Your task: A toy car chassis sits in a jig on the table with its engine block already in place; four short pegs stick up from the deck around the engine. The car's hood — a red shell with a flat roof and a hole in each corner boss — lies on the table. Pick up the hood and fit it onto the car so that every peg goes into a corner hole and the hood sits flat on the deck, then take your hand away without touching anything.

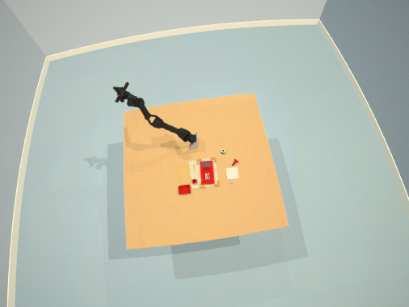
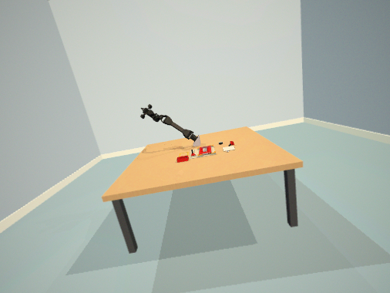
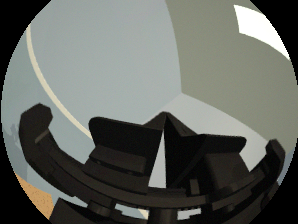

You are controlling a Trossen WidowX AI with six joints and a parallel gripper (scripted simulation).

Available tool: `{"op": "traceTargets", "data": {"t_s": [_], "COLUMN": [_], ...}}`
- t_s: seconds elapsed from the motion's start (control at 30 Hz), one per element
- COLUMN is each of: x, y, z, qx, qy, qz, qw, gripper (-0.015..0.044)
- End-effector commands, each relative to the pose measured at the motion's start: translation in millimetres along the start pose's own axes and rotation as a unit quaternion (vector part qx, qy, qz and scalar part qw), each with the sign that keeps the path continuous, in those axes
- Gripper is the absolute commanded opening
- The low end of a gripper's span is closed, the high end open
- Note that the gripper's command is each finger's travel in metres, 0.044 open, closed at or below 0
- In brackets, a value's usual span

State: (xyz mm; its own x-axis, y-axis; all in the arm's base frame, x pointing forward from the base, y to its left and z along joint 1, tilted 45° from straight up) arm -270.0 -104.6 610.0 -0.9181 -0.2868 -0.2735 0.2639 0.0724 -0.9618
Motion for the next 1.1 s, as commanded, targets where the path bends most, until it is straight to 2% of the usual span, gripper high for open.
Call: {"op": "traceTargets", "data": {"t_s": [0.0,0.13,0.53,1.07], "x": [0,4,6,-50], "y": [0,1,18,66], "z": [1,17,123,260], "qx": [0.000,-0.005,-0.051,-0.150], "qy": [-0.001,-0.034,-0.219,-0.412], "qz": [0.001,0.019,0.134,0.284], "qw": [1.000,0.999,0.965,0.853], "gripper": [0.0026,0.0131,0.0440,0.0440]}}
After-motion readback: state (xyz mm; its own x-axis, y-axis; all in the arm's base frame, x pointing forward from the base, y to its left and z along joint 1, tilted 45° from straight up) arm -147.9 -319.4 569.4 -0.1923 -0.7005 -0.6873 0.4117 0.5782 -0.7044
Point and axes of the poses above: the point midway between the two fingers, 35 mm back from their tips, its own y axis back along the fingers, its own z axis across the jaws, x = y × z, the point moved 10 cm from there along y, back along the fingers
